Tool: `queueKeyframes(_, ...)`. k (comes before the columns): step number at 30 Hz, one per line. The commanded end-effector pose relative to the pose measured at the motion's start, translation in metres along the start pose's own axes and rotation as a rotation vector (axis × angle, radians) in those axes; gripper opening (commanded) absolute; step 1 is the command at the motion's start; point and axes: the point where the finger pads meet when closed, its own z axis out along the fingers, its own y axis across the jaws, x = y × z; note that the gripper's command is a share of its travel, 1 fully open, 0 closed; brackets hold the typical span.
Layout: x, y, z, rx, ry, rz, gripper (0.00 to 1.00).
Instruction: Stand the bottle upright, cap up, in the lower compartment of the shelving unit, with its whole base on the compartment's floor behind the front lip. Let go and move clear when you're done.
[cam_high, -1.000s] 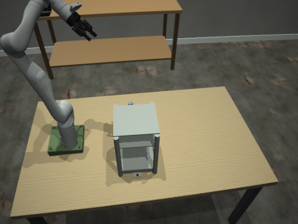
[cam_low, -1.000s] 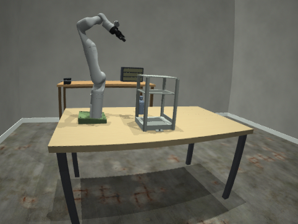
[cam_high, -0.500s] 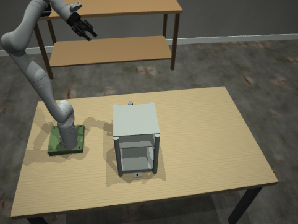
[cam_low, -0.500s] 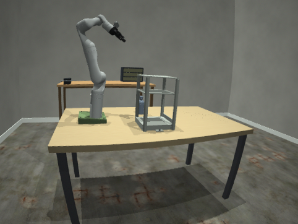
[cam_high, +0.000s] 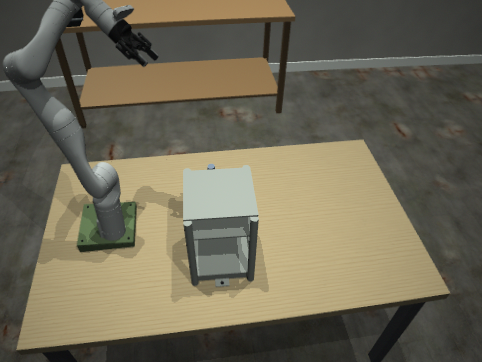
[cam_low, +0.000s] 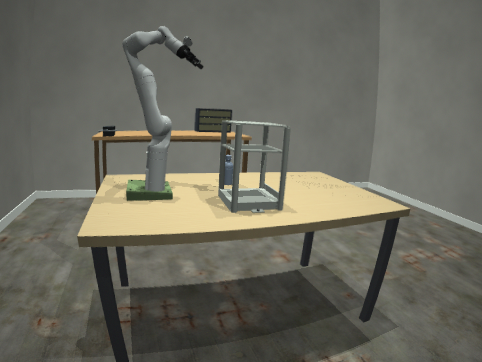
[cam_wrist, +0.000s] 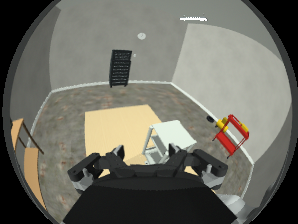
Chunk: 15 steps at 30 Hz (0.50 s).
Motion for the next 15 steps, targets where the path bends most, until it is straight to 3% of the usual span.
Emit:
queueKeyframes(1, 0.0011, 0.0005, 0.001, -0.005, 0.0, 0.004, 0.81)
queueKeyframes(4, 0.0011, 0.0005, 0.001, -0.005, 0.0, 0.004, 0.81)
queueKeyframes(5, -0.0036, -0.0076, 0.0007, -0.036, 0.013, 0.033, 0.81)
queueKeyframes(15, -0.0036, -0.0076, 0.0007, -0.036, 0.013, 0.033, 0.81)
